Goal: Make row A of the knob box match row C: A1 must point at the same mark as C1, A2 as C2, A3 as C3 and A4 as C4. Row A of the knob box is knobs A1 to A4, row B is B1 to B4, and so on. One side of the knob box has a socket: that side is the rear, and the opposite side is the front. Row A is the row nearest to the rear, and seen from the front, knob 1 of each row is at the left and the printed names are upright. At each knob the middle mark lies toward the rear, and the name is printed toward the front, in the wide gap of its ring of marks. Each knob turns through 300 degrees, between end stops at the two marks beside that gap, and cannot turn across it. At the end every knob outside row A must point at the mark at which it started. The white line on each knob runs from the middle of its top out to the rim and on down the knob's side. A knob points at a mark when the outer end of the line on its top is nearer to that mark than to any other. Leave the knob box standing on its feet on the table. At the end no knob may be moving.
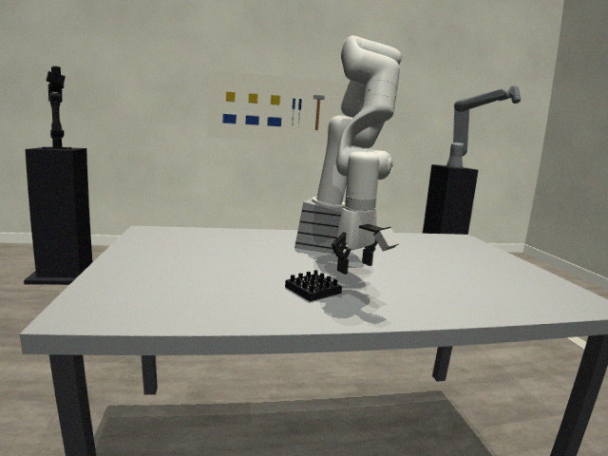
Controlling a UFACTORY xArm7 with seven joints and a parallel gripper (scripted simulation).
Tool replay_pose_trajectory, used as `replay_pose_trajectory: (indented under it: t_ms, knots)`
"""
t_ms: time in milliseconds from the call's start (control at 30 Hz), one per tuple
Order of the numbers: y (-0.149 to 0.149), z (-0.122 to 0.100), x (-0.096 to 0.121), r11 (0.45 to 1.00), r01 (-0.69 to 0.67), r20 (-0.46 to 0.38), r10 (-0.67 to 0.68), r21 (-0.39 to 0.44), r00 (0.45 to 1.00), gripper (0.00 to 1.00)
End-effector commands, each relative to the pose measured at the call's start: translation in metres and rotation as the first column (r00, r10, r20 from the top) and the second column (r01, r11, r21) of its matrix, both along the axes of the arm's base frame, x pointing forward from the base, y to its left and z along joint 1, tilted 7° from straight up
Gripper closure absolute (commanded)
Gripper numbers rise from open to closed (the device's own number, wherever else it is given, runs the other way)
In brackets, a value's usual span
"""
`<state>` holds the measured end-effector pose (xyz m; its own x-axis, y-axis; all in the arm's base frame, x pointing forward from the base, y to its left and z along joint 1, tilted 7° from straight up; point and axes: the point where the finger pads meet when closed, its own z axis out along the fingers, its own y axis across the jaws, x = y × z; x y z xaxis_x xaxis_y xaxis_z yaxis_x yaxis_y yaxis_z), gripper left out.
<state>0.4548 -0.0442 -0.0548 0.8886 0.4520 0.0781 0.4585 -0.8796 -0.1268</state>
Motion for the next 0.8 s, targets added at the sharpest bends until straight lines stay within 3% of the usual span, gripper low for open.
replay_pose_trajectory:
  t_ms: [0, 100, 167, 767]
  knots:
    - [0.000, 0.001, 0.002, 1.000, -0.003, 0.007, 0.003, 0.001, 1.000, 0.00]
    - [0.000, 0.001, 0.002, 1.000, -0.003, 0.007, 0.003, 0.001, 1.000, 0.00]
    - [-0.016, -0.001, -0.003, 1.000, 0.004, 0.014, -0.004, -0.004, 1.000, 0.00]
    - [-0.031, -0.003, -0.007, 1.000, 0.011, 0.021, -0.011, -0.009, 1.000, 0.00]
